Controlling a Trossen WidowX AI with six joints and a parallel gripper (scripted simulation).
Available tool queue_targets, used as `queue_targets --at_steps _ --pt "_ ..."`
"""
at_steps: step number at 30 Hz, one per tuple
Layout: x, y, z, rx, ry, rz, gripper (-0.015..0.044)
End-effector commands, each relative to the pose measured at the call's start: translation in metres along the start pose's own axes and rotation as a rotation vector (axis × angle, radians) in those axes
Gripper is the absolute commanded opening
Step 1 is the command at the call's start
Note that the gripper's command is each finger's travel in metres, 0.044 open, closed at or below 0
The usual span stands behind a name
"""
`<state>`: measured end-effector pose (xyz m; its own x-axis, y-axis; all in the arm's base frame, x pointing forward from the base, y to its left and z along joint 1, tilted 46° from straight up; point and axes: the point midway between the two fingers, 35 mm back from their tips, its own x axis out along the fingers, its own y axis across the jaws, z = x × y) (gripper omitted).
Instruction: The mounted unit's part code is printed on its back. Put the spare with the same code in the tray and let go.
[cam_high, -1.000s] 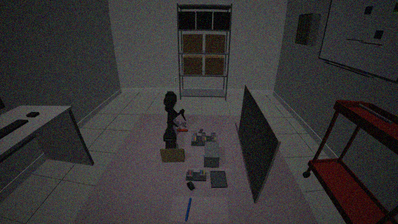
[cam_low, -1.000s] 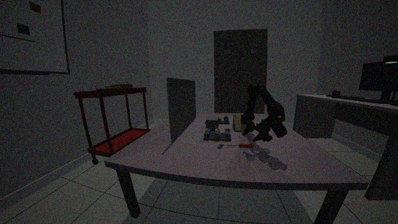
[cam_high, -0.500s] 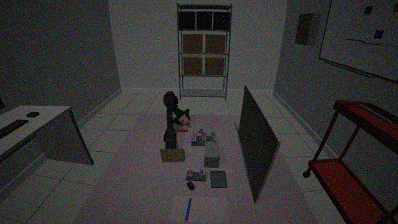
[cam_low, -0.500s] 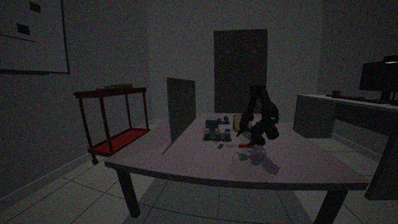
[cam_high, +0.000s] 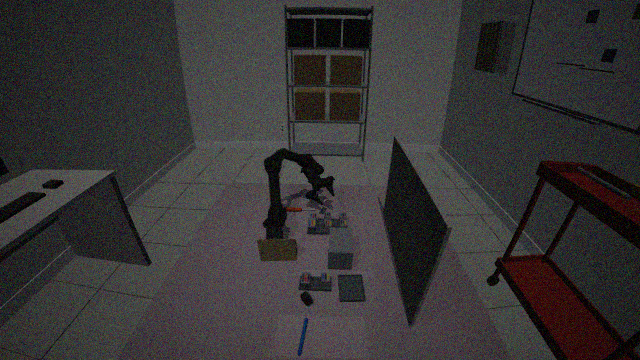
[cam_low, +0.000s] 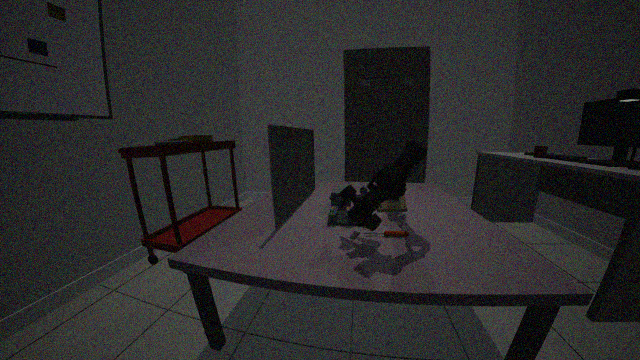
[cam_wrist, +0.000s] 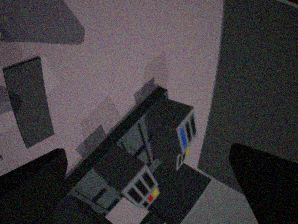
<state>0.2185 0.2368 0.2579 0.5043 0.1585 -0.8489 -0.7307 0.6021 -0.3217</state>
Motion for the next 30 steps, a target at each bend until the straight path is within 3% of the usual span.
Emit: queue_targets --at_steps 1,10,17,30 --pt "0.033 -0.047 -0.008 0.086 0.093 0.031 0.044" --pt "0.092 -0.122 -0.05 0.327 0.284 0.175 0.044" --pt "0.14 -0.185 -0.115 0.632 0.37 0.371 0.044" --pt "0.18 -0.265 -0.254 1.18 0.216 0.752 0.044"
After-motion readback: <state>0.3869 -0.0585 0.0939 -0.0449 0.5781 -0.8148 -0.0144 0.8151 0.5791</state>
